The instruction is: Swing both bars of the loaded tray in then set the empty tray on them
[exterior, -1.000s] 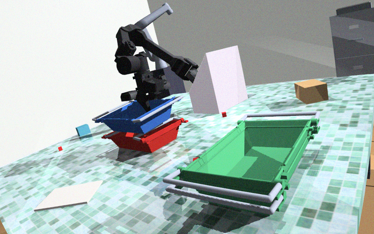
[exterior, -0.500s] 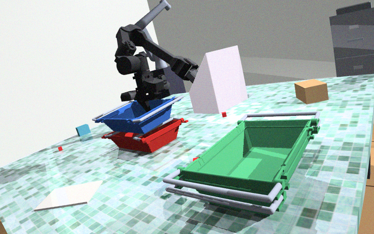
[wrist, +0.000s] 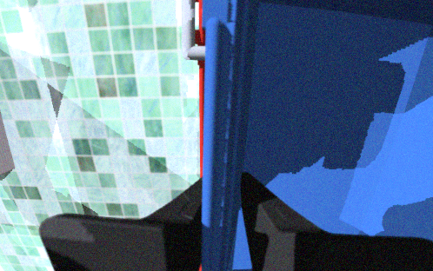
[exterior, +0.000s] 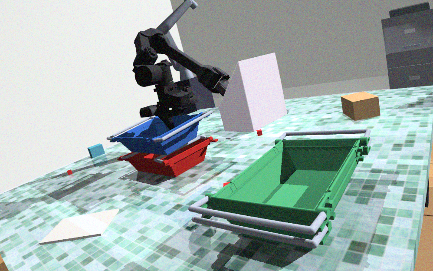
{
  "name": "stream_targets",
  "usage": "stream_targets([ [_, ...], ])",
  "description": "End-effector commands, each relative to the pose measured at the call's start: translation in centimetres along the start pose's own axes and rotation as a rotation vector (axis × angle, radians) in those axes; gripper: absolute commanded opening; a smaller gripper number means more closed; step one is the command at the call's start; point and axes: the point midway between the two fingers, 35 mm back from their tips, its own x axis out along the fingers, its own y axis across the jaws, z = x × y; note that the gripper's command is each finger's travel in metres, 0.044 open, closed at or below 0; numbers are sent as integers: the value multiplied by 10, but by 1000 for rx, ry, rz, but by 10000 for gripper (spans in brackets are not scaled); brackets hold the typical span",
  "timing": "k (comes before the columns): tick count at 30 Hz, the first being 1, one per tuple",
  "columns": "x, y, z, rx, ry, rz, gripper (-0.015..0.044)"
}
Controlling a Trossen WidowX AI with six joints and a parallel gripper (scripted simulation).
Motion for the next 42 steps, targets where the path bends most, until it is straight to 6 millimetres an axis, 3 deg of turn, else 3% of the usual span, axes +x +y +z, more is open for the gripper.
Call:
stream_targets([
  [1,8,9,-3,-17,2,37,0],
  [16,8,9,-3,-17,2,37,0],
  [17,2,2,-1,-4,1,8,0],
  [25,8,9,-3,-17,2,37,0],
  [42,8,9,-3,-17,2,37,249],
])
